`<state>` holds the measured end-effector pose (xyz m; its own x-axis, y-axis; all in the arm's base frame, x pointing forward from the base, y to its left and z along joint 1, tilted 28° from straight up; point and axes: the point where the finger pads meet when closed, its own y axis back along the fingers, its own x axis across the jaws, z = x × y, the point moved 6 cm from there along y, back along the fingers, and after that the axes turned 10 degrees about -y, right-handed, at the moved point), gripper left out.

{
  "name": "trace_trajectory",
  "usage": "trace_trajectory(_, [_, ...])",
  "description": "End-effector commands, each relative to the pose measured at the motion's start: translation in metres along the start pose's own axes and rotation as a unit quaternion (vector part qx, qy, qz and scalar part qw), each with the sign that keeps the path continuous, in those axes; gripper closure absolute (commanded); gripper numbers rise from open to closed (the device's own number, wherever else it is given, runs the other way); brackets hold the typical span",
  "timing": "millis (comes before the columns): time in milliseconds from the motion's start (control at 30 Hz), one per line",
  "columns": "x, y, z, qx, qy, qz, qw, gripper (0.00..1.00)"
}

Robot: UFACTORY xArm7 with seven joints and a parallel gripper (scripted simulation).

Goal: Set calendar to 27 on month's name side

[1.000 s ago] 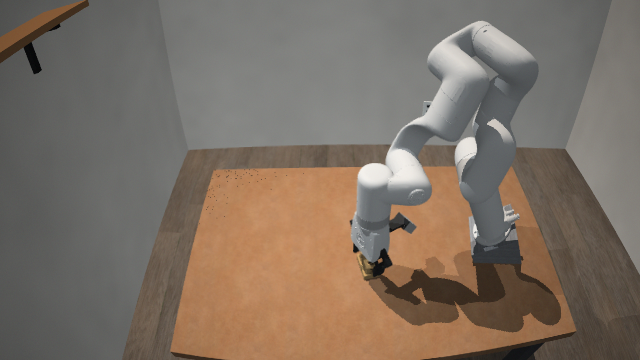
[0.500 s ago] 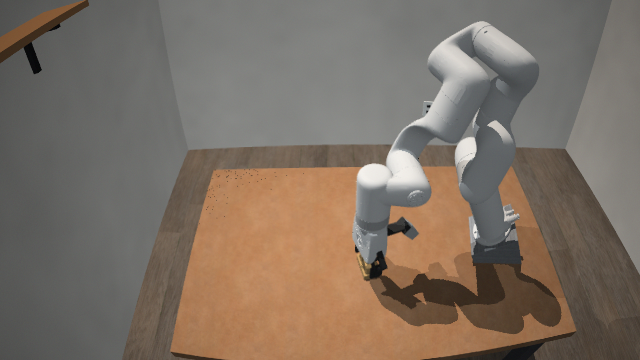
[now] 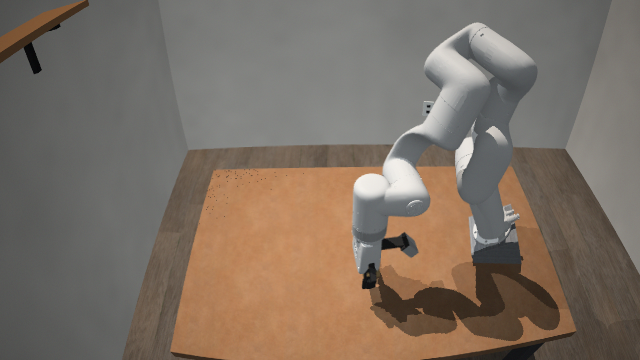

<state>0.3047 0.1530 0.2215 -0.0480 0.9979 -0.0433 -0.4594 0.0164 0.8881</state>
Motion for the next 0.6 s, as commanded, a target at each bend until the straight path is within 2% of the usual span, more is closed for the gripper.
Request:
trace_trajectory(0, [0.008,0.0,0.003,-0.002,-0.016,-0.006,1.0,0.0])
trace_trajectory(200, [0.012,0.0,0.004,-0.002,-0.117,-0.006,0.993,0.0])
trace_trajectory(333, [0.029,-0.001,0.008,-0.002,-0.119,-0.006,0.993,0.0])
trace_trajectory(567, [0.03,0.0,0.009,-0.002,-0.154,-0.006,0.988,0.0])
